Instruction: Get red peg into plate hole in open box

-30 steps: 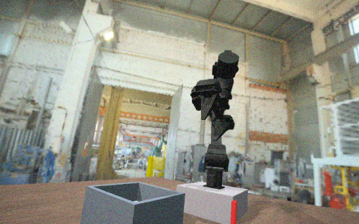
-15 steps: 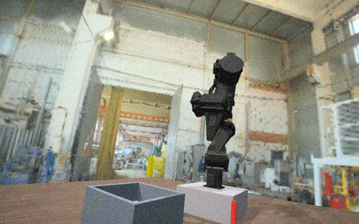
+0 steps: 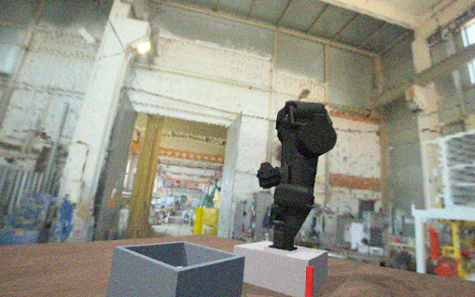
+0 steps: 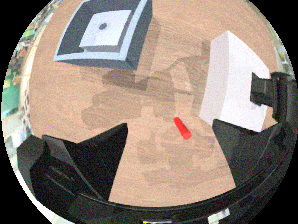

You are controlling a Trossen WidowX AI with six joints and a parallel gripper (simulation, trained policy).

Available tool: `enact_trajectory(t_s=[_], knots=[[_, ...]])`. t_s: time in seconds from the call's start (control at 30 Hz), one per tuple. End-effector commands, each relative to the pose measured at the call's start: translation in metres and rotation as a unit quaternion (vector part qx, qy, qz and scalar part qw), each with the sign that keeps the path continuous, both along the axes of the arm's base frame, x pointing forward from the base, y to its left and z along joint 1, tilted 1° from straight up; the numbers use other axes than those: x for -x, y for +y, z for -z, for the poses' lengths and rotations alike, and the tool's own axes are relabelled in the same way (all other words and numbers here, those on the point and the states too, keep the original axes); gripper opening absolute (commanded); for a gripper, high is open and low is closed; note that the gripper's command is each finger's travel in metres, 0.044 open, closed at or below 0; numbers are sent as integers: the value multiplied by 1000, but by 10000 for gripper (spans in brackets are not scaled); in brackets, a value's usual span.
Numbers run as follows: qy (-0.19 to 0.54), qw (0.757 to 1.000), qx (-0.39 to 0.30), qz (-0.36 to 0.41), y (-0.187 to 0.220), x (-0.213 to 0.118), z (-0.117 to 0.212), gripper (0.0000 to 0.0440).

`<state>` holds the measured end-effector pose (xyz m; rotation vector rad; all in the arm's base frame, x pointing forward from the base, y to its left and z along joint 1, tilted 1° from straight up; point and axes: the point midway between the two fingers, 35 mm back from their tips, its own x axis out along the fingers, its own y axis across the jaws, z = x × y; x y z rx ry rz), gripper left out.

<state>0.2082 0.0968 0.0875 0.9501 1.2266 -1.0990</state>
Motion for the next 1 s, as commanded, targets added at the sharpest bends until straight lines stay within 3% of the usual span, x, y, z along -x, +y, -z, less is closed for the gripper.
enact_trajectory(t_s=[0.0, 0.63, 0.77, 0.97], knots=[[16, 1000, 2, -11, 2, 6, 15, 440], [-1, 997, -13, -78, 20, 20, 95, 428], [6, 996, -16, -85, 22, 26, 103, 359], [23, 994, -29, -98, 24, 30, 106, 205]])
